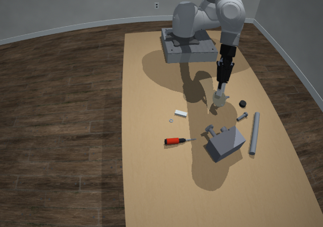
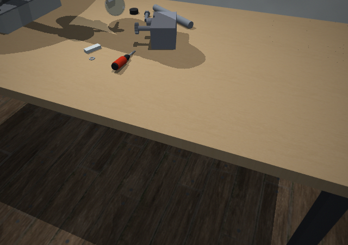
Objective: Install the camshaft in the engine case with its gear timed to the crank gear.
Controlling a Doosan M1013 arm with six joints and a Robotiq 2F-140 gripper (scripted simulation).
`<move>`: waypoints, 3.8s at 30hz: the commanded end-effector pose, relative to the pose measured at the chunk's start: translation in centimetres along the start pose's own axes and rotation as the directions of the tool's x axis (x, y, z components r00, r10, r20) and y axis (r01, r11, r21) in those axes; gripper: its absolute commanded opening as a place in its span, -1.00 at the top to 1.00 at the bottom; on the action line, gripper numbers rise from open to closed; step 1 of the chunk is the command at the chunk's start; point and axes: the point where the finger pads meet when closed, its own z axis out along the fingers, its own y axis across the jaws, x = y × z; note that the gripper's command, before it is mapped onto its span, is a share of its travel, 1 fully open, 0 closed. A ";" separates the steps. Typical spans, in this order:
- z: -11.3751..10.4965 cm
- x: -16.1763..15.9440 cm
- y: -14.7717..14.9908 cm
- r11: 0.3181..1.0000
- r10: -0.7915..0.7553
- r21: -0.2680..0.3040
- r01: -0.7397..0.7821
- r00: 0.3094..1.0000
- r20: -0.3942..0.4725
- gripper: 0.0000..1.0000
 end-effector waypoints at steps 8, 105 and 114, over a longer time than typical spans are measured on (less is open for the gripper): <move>-0.5 0.3 0.3 1.000 0.004 0.003 -0.004 1.000 0.002 0.90; 8.4 0.2 9.5 -0.085 0.445 -0.411 -0.908 -0.404 0.799 0.90; 9.0 0.0 9.3 -0.085 0.445 -0.411 -0.908 -0.404 0.799 0.90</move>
